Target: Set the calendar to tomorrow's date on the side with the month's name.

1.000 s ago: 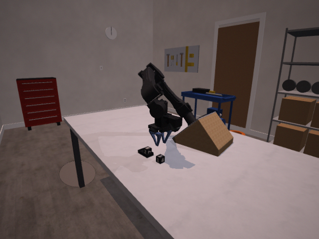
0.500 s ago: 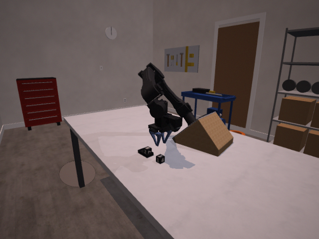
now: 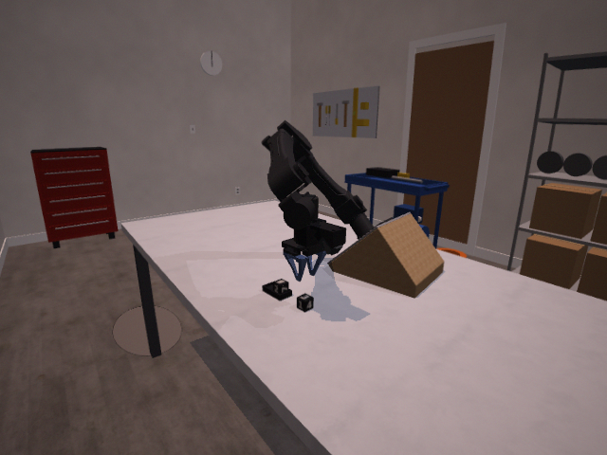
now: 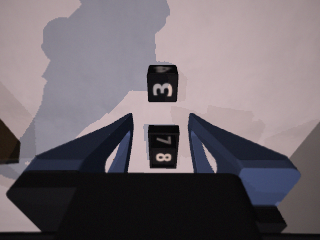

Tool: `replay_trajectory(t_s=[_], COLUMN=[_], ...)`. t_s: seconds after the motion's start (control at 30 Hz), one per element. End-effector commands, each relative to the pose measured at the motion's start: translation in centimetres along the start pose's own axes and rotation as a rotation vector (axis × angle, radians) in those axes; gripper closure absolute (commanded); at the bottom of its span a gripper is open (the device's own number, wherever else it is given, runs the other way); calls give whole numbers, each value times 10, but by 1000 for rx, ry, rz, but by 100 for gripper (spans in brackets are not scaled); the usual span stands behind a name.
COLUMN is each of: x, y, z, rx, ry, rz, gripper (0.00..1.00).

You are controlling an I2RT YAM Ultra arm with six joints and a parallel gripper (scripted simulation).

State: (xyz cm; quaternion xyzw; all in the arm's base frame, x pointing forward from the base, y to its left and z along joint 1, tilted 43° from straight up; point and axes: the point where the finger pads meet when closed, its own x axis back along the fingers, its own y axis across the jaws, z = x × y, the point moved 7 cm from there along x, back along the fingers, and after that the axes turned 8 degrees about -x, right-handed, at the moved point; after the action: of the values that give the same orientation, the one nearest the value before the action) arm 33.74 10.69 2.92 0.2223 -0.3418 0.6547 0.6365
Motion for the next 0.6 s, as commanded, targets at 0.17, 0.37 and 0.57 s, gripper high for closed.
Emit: replay_trajectory(t_s=[0.17,0.37,0.57], x=[-6,-12,-22], y=[-1,-2,-2], z=[-2,-2,-2], rx=[3,3,3], ry=[-11,-11,-11], rz=[16,16,16], gripper=[53,53,53])
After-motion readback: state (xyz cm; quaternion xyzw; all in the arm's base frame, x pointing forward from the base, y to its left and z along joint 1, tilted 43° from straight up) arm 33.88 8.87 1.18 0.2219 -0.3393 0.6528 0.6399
